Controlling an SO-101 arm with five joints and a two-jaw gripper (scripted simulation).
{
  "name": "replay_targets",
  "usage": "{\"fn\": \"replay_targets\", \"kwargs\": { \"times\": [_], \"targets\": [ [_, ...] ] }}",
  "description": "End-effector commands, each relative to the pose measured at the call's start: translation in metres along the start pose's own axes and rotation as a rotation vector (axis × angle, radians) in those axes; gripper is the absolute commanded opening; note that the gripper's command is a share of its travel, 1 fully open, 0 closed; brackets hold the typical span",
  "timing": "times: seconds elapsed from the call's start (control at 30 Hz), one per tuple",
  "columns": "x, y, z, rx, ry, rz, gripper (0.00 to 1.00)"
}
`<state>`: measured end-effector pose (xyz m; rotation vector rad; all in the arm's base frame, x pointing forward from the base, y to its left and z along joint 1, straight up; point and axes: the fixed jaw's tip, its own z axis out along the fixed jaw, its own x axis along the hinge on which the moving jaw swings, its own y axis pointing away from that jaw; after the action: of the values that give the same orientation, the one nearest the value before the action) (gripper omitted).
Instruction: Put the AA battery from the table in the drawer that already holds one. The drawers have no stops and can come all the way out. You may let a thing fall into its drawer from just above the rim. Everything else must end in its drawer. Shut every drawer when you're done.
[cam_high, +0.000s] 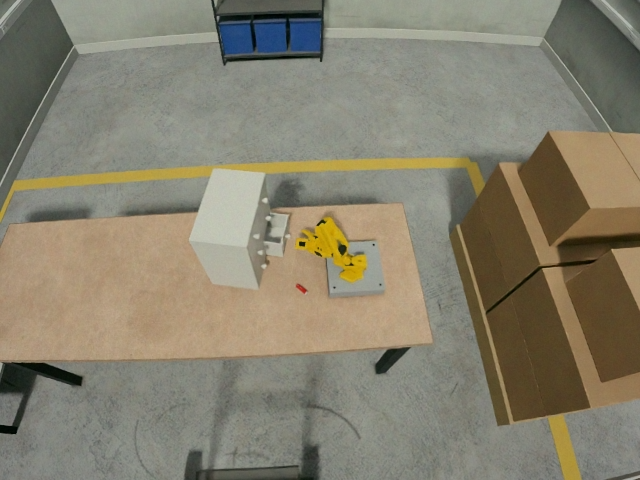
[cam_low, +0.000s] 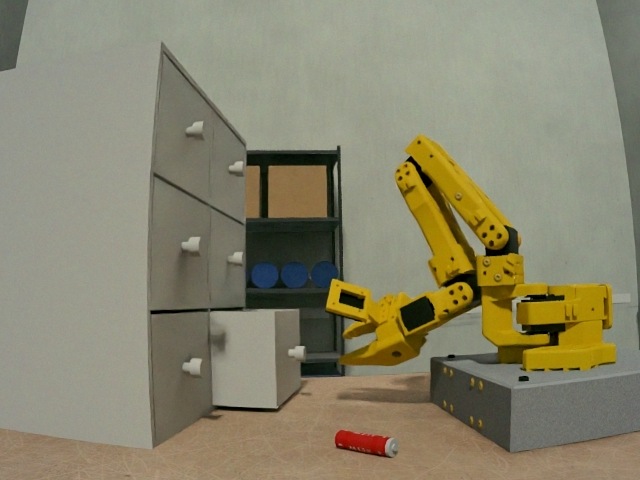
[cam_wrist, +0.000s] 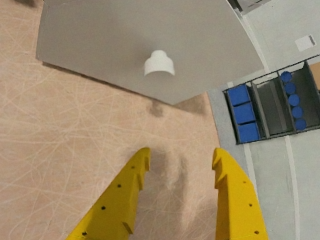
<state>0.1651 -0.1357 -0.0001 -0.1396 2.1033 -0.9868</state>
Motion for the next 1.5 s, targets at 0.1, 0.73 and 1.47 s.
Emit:
{"fn": "replay_targets", "kwargs": {
  "times": [0.1,0.73,1.47],
  "targets": [
    [0.003,0.0,0.005,-0.028,0.04,0.05,0.21],
    [-0.002,-0.006,0.017,-0.101,0.13,0.195,0.21],
    [-0.012,-0.019,0.014,-0.171,0.25,0.365,0.21]
  ]
}}
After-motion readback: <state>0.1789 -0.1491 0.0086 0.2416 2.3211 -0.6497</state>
